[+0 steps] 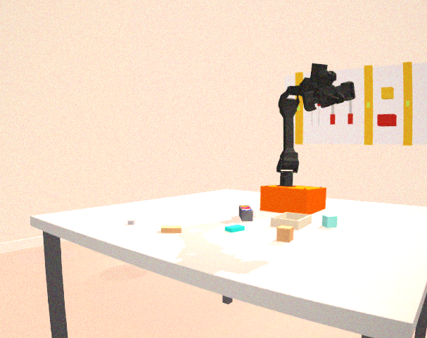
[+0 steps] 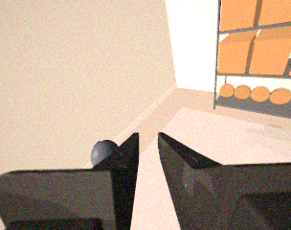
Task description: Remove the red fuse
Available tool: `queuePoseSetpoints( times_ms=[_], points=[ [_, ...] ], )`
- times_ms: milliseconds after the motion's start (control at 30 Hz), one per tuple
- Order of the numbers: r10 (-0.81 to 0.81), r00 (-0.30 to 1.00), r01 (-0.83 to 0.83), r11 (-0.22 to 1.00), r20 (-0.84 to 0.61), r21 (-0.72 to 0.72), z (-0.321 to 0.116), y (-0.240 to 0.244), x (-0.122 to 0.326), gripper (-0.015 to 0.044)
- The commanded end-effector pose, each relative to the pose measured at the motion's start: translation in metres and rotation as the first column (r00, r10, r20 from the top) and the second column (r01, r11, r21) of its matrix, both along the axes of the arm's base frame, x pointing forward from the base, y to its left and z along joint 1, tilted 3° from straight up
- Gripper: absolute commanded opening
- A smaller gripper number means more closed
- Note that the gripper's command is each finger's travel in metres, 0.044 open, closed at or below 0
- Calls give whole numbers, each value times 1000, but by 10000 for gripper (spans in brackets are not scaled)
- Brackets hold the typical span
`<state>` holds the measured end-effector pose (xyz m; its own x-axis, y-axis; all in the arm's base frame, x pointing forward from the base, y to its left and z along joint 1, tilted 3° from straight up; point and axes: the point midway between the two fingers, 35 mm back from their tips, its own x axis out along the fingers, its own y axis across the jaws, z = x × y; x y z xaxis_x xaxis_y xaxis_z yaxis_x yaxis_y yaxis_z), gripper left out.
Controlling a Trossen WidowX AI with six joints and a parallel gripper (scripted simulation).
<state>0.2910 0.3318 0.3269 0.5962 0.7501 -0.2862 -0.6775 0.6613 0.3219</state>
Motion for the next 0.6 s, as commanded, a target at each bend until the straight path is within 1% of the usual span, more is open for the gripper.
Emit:
queuePoseSetpoints(
  times_ms=[0, 100, 200, 267, 433, 567],
  points=[
    [-145, 981, 133, 986, -126, -100, -53, -35, 37, 74],
    [-248, 948, 216, 962, -200, -166, -86, -64, 56, 74],
    [-310, 917, 262, 943, -250, -205, -106, -82, 66, 74],
    [-383, 868, 313, 916, -317, -250, -130, -103, 74, 74],
    [-565, 678, 426, 823, -470, -376, -191, -163, 84, 74],
    [-686, 466, 488, 726, -558, -484, -236, -215, 77, 74]
  ],
)
